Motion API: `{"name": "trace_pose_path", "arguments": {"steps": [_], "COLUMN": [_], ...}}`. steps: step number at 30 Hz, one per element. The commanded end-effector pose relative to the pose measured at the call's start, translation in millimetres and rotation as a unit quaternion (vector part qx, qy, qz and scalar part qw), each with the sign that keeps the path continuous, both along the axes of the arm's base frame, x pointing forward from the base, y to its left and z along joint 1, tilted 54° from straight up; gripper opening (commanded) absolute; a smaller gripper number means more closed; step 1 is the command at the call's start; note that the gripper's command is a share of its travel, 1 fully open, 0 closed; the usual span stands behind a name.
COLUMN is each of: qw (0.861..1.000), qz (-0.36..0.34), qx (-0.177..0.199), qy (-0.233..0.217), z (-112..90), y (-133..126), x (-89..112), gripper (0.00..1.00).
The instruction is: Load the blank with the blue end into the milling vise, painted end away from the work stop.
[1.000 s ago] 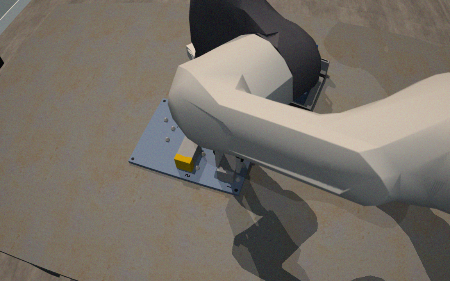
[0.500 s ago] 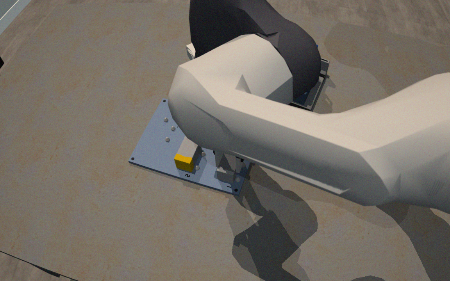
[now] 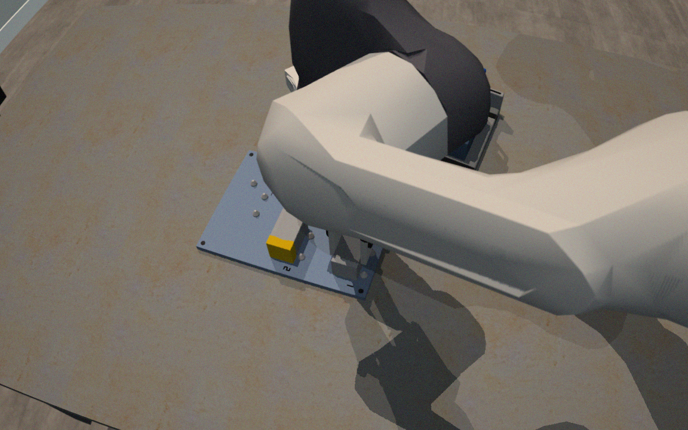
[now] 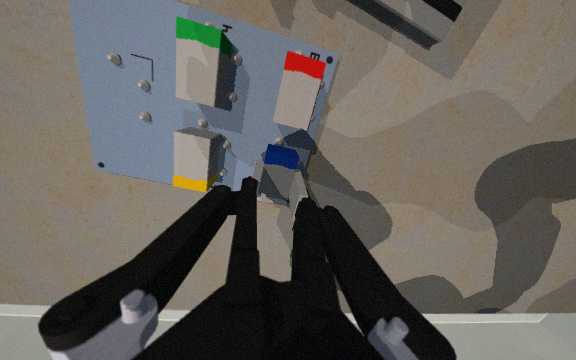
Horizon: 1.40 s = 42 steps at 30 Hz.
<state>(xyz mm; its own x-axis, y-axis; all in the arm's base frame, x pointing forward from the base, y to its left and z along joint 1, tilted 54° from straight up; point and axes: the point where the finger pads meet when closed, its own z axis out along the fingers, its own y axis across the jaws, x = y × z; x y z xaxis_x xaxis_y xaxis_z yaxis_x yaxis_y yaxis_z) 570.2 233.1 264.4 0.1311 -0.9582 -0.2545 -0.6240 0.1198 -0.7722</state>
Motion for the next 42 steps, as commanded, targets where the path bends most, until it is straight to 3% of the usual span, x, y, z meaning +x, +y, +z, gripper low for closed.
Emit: {"name": "trace_pose_path", "arguments": {"steps": [1,26,31,42], "qw": [1.000,1.000,1.000,1.000], "qz": [0.000,0.000,0.001,0.001], "qx": [0.000,0.000,-0.001,-0.001], "qy": [0.000,0.000,0.000,0.000], "z": [0,0,18,18], "y": [0,0,-8,-8], "x": [0,0,-23,-23], "gripper": [0.00,0.00,0.00,0.00]}}
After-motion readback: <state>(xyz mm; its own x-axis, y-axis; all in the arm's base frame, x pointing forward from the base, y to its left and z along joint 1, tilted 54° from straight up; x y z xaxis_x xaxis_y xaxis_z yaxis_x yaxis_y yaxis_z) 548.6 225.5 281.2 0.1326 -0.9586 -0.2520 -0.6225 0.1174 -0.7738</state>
